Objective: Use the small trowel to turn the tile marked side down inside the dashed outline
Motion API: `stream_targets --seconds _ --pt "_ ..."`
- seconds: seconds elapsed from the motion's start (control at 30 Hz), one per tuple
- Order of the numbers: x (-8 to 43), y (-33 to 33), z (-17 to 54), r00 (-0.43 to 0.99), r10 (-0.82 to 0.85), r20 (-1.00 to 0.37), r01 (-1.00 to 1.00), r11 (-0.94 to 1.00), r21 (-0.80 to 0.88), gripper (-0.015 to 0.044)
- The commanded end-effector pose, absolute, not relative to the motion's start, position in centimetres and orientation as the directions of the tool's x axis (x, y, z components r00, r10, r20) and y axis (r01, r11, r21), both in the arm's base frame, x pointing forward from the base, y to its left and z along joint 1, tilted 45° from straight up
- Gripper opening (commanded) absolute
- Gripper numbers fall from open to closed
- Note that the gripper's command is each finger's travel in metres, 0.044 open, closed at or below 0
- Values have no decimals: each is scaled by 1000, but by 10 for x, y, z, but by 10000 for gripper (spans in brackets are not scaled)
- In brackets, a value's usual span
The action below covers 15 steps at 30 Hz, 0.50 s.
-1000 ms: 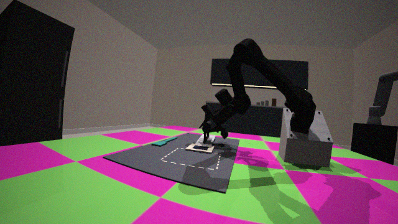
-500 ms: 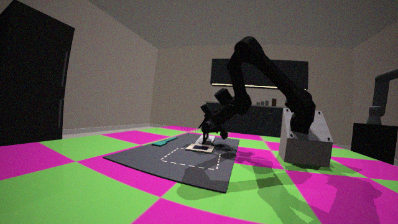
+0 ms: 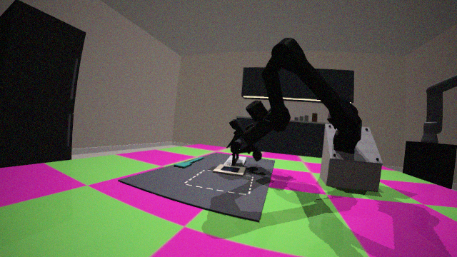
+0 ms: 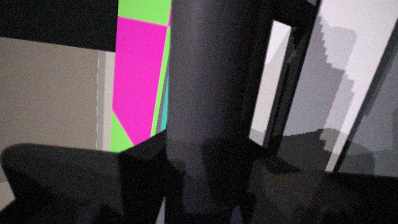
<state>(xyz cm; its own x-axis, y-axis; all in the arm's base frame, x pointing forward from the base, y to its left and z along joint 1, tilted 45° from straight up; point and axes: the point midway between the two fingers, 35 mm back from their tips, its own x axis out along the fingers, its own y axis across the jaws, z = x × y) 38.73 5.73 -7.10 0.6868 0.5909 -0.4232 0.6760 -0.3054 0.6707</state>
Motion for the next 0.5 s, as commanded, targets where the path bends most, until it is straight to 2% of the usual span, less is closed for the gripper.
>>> stream_targets --seconds 0.0,0.47 --pt "385 63 -64 686 597 -415 673 -303 675 0" --pt "388 50 -56 668 644 -372 694 -359 624 0"
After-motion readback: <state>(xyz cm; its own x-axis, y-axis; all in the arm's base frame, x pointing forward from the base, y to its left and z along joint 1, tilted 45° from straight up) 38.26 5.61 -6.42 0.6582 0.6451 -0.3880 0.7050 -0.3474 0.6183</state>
